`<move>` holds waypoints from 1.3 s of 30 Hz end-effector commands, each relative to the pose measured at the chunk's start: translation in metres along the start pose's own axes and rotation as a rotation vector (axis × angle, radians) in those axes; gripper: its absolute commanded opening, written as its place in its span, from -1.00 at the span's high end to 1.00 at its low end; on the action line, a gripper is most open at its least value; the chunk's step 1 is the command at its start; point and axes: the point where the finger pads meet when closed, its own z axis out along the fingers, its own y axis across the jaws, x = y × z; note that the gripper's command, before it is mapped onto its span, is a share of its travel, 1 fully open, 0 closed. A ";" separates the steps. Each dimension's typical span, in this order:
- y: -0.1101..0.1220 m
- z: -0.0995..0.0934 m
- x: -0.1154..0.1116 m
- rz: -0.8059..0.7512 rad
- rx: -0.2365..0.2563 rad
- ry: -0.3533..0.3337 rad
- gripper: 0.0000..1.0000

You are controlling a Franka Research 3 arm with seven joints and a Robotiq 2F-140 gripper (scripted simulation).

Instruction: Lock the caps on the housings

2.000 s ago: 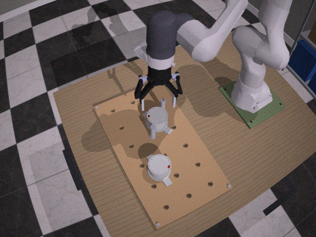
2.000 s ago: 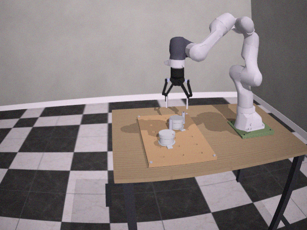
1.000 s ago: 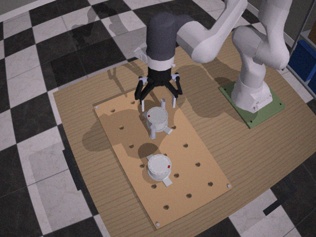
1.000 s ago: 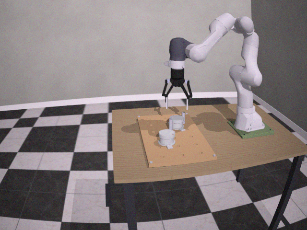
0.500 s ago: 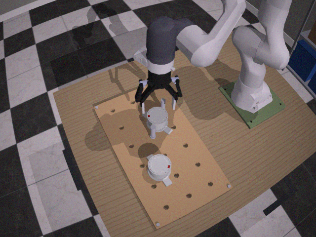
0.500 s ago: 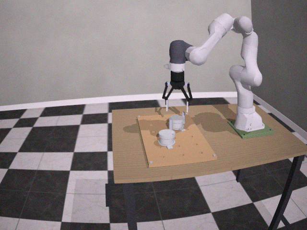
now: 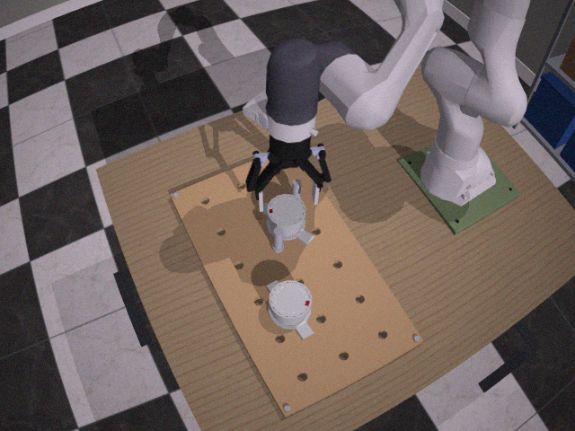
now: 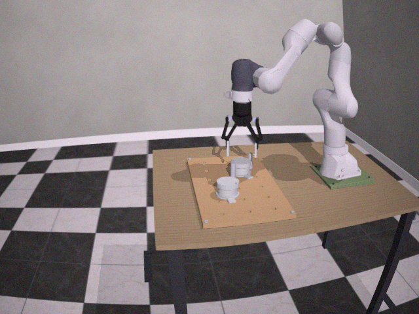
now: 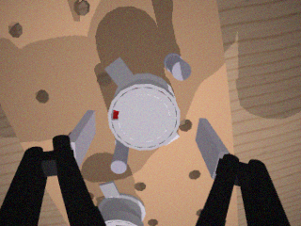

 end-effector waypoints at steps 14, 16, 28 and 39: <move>-0.003 0.018 -0.002 -0.005 0.007 -0.006 -0.55; -0.003 0.019 -0.002 -0.005 0.007 -0.006 -0.55; -0.003 0.026 -0.002 -0.005 0.007 -0.006 -0.55; -0.003 0.028 -0.002 -0.005 0.007 -0.006 -0.55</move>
